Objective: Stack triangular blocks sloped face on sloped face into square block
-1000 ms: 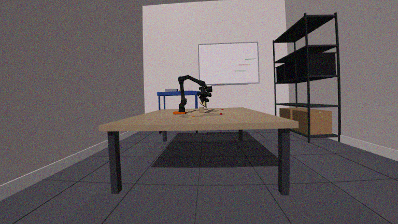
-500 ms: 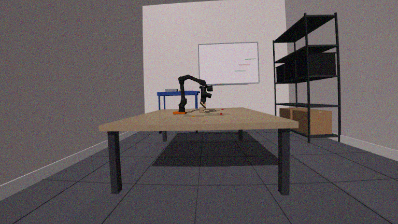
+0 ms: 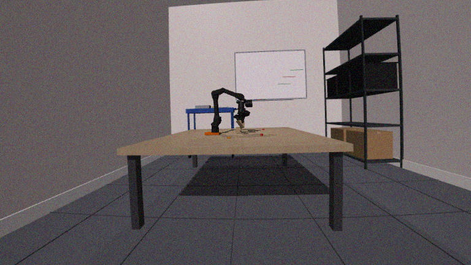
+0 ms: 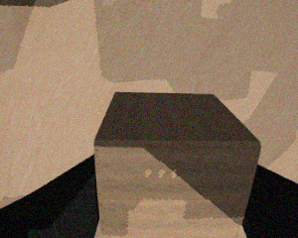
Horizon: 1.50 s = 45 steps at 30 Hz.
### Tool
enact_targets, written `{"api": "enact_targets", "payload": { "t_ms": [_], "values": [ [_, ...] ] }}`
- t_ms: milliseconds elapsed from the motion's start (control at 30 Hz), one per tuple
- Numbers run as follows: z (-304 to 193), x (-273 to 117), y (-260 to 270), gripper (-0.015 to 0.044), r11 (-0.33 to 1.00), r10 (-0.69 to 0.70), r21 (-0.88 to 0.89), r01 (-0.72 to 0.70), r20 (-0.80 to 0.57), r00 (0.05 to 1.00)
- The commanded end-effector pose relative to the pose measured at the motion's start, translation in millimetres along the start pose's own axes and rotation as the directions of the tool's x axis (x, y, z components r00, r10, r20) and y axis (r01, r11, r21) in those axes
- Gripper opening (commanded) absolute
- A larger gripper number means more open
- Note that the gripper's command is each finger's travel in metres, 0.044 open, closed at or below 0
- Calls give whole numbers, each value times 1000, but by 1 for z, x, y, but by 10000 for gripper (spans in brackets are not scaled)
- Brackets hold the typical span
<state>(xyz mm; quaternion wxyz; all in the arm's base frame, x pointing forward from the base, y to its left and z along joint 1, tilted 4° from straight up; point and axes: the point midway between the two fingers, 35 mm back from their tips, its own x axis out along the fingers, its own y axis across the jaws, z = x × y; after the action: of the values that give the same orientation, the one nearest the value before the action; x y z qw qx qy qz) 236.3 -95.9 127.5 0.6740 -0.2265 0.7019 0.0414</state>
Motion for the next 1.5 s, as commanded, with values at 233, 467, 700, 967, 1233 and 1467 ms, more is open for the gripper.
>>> {"api": "enact_targets", "payload": {
  "t_ms": [233, 467, 700, 967, 1233, 1467],
  "values": [
    [1, -3, -4, 0, 948, 74, -313, -56, 43, 996],
    [1, -5, -6, 0, 862, 118, -503, -66, 72, 990],
    [0, -7, -8, 0, 740, 160, -671, -51, 102, 982],
    [0, -10, -11, 0, 567, 205, -823, -1, 140, 969],
    [0, -13, -14, 0, 409, 238, -911, 64, 174, 955],
    [7, -19, -6, 0, 408, 239, -911, 63, 173, 955]
  ]
}}
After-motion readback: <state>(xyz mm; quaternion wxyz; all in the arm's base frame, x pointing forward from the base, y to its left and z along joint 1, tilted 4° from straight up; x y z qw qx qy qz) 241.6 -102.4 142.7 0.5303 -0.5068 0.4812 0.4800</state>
